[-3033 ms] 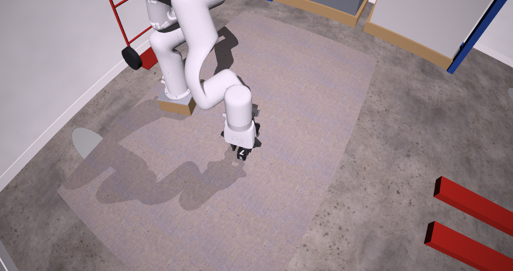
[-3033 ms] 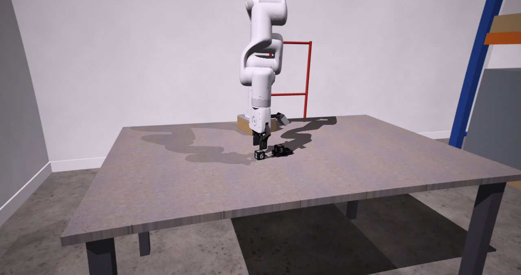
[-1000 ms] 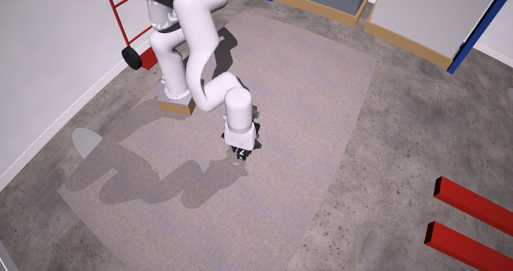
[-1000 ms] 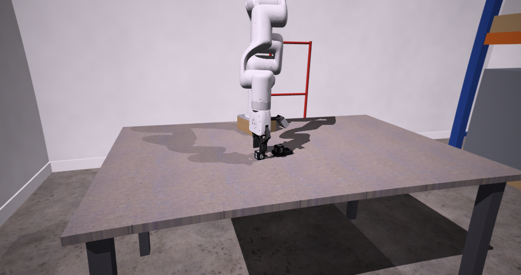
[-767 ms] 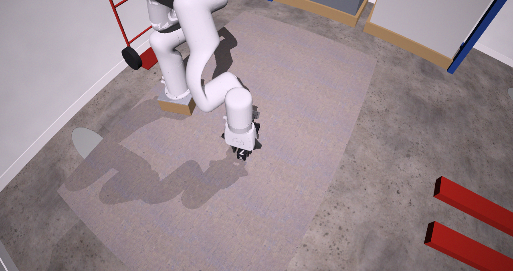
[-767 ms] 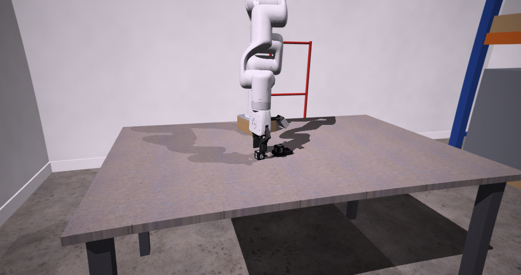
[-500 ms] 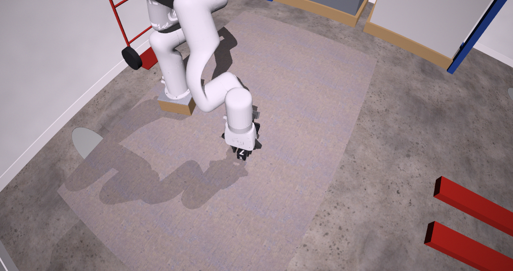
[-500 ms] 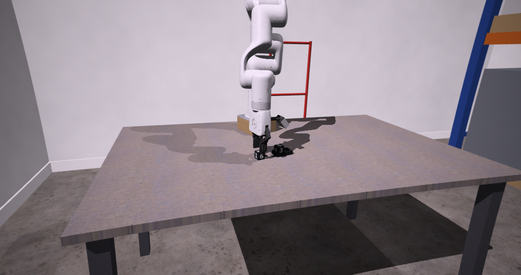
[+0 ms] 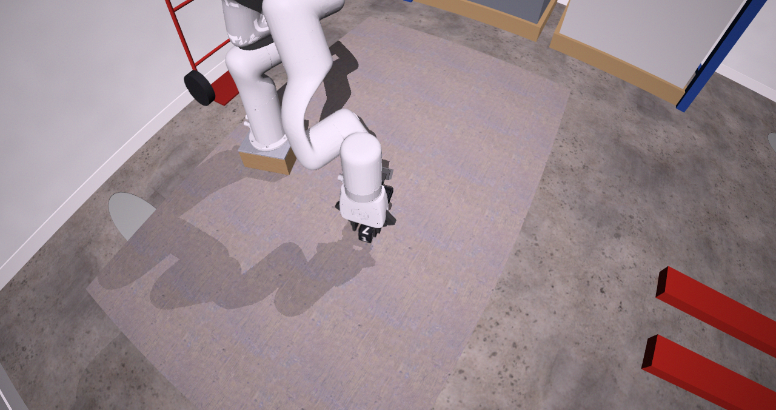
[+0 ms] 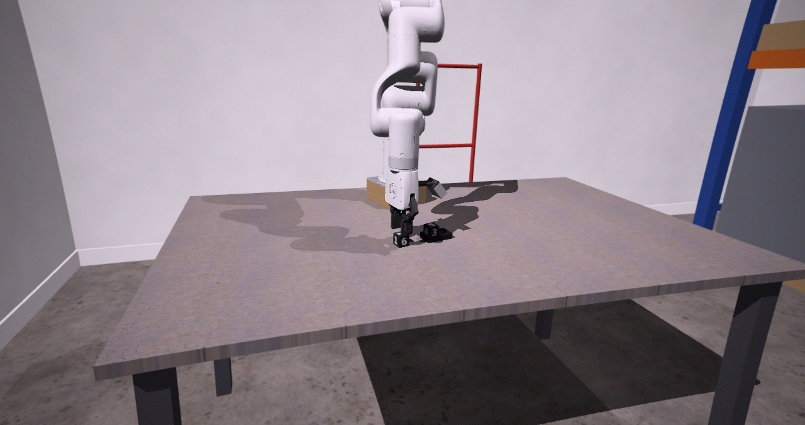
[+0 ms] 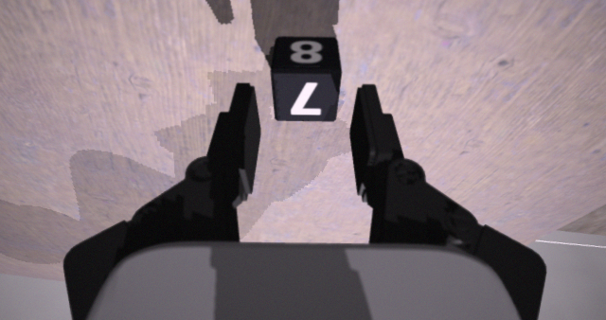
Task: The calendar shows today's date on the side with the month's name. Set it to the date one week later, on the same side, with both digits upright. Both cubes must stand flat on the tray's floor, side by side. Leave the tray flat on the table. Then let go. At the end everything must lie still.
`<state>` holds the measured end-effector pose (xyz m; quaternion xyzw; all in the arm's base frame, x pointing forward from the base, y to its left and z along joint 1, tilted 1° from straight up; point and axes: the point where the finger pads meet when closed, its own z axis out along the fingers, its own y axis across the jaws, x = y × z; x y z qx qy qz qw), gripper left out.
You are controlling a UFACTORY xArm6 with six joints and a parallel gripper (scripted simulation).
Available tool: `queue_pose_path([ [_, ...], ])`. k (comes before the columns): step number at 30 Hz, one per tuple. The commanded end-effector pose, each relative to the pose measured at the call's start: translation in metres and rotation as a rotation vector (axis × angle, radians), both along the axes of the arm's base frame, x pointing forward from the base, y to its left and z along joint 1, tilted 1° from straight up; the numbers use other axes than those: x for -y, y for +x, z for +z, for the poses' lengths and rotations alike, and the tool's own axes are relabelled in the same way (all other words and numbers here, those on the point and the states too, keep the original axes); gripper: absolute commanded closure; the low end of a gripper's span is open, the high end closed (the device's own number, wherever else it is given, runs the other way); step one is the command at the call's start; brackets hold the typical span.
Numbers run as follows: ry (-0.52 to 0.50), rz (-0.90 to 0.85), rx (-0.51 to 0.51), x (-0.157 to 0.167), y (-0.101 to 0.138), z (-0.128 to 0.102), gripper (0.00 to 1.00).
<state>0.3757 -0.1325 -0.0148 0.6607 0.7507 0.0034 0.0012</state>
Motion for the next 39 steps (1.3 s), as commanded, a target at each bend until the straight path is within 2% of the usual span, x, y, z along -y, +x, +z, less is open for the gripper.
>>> queue_pose_path([
  [1, -0.001, 0.0, 0.003, 0.0, 0.001, 0.001, 0.51],
  [20, -0.001, 0.0, 0.003, 0.0, 0.001, -0.001, 0.51],
  [39, -0.001, 0.0, 0.003, 0.0, 0.002, -0.025, 0.51],
])
